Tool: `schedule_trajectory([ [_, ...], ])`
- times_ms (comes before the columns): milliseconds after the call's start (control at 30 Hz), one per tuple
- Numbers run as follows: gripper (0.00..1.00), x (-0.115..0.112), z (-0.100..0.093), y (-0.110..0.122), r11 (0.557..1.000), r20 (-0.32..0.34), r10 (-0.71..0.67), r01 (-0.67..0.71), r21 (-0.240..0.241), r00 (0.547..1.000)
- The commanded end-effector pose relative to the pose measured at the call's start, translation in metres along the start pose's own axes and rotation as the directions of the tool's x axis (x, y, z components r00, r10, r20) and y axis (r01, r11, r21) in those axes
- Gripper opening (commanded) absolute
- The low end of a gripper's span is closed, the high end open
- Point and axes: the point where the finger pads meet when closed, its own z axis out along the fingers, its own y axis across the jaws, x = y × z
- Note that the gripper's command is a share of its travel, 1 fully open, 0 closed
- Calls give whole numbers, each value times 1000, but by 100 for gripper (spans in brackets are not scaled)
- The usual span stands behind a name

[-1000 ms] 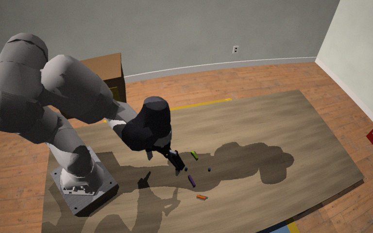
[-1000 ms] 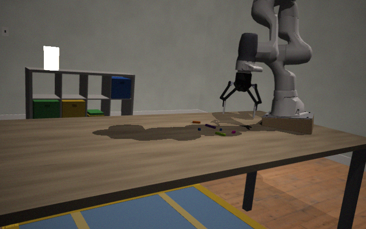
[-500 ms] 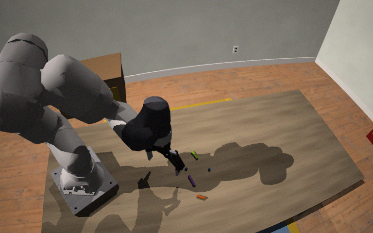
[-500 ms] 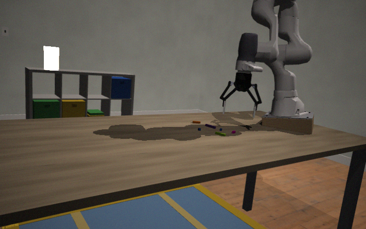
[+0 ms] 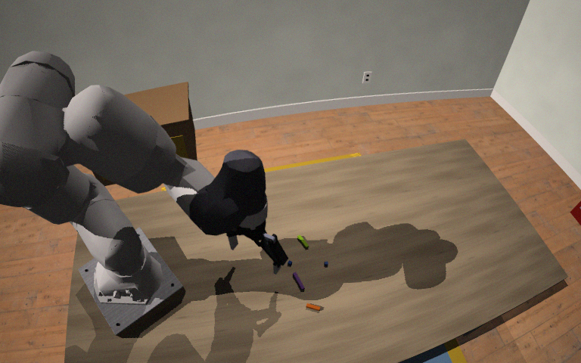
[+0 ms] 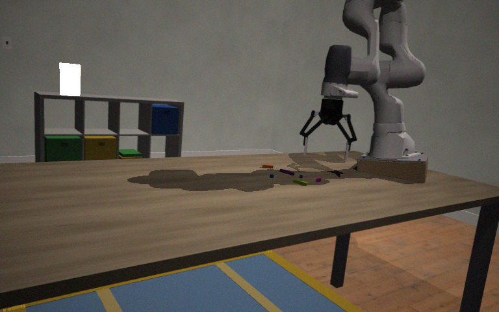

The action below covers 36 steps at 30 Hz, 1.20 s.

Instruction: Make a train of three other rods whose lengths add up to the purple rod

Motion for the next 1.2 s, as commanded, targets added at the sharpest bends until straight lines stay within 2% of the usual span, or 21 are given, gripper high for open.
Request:
schedule_trajectory([
  [0,100,-1,1,-1,1000,2,-9,9,1,1000],
  [633,100,-1,1,-1,1000,2,-7,7,1,1000],
  [700,100,0,1,0,999,2,33,-33,0,999],
  [800,100,5,1,1,982,3,190,-190,-2,982],
  [1167,100,11,0,2,934,3,357,-357,-4,934],
])
